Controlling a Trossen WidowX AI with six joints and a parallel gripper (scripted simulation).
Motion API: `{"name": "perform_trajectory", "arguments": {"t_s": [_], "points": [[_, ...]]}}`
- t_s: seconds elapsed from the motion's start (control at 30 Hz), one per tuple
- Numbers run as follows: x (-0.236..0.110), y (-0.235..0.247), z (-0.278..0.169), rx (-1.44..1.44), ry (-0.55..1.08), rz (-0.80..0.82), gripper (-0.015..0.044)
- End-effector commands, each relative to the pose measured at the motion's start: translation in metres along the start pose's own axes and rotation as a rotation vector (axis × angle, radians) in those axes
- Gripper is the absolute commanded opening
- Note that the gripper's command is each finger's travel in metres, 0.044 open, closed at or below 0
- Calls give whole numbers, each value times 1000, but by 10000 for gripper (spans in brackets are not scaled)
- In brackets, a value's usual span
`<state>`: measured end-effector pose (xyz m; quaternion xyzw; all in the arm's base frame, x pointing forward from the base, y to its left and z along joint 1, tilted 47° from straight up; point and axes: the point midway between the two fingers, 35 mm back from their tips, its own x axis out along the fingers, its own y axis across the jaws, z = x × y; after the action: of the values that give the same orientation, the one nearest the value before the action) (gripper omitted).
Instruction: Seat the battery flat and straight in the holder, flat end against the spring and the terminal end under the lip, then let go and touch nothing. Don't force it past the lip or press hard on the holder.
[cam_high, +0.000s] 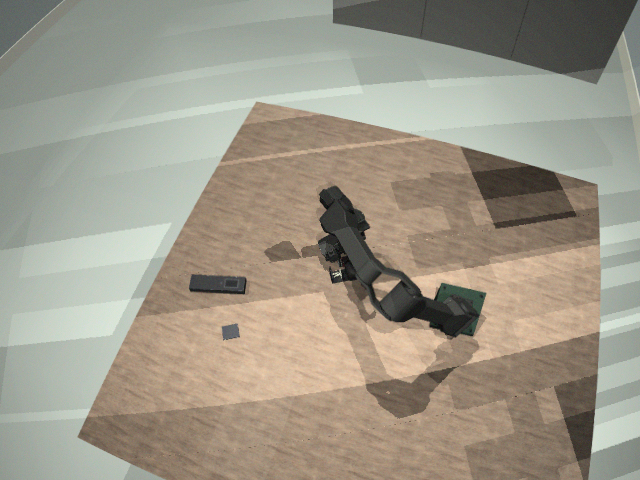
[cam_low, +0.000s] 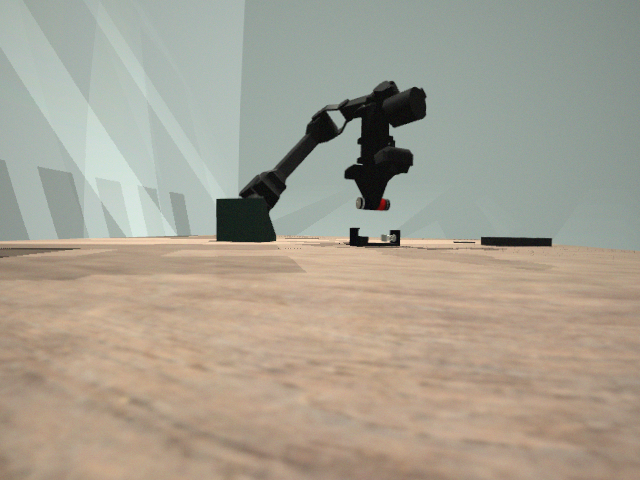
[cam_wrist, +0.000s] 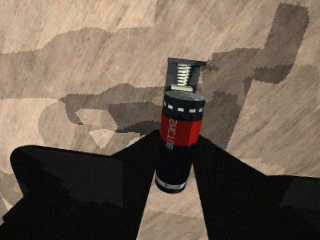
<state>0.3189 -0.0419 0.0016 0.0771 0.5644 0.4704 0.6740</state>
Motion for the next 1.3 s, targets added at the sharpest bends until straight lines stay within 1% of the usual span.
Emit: {"name": "perform_trajectory", "arguments": {"t_s": [0.0, 0.27, 0.57, 1.27], "points": [[7, -3, 0, 6, 54, 0, 85], [38, -3, -5, 6, 247, 6, 85], [38, -3, -4, 7, 257, 18, 85], [52, -4, 4, 14, 462, 28, 85]]}}
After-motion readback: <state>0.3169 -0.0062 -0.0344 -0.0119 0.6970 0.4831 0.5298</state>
